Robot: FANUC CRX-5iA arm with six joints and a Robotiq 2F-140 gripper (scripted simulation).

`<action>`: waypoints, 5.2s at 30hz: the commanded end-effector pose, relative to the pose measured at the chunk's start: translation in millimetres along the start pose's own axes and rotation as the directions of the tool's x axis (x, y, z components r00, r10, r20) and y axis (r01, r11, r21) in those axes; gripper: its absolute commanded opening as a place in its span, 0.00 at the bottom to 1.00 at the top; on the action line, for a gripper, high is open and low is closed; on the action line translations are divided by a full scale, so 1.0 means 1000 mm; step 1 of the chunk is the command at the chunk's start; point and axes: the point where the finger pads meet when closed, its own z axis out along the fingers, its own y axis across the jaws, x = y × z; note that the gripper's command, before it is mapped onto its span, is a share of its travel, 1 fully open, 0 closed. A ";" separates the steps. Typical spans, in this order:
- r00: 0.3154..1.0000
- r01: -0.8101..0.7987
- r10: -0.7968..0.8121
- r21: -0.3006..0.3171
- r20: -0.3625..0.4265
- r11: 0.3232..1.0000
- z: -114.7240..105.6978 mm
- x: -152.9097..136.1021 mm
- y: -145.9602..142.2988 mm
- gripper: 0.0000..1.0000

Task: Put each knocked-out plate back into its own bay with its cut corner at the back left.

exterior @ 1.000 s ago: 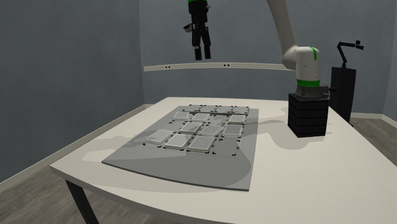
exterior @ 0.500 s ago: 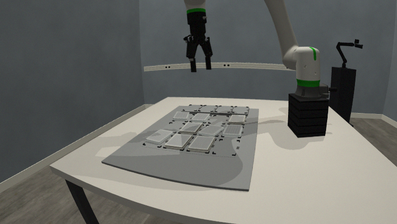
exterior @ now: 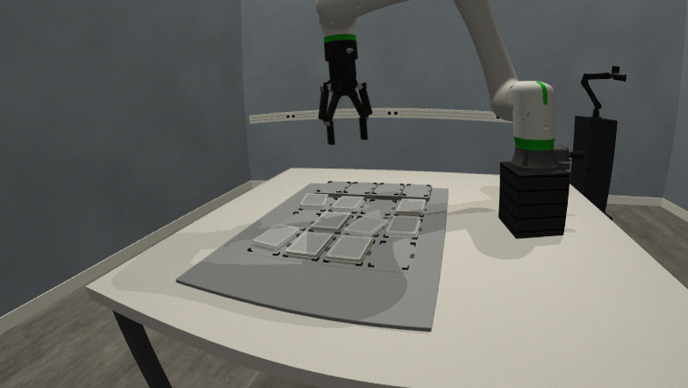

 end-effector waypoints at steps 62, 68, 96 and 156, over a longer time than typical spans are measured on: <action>0.693 -0.721 0.721 0.029 0.000 0.693 0.128 0.005 0.051 1.00; 0.693 -0.721 0.721 0.028 0.000 0.693 0.120 -0.014 0.064 1.00; 0.693 -0.721 0.721 0.028 0.000 0.693 0.090 -0.089 0.116 1.00; 0.693 -0.721 0.721 0.028 0.000 0.693 0.082 -0.091 0.147 1.00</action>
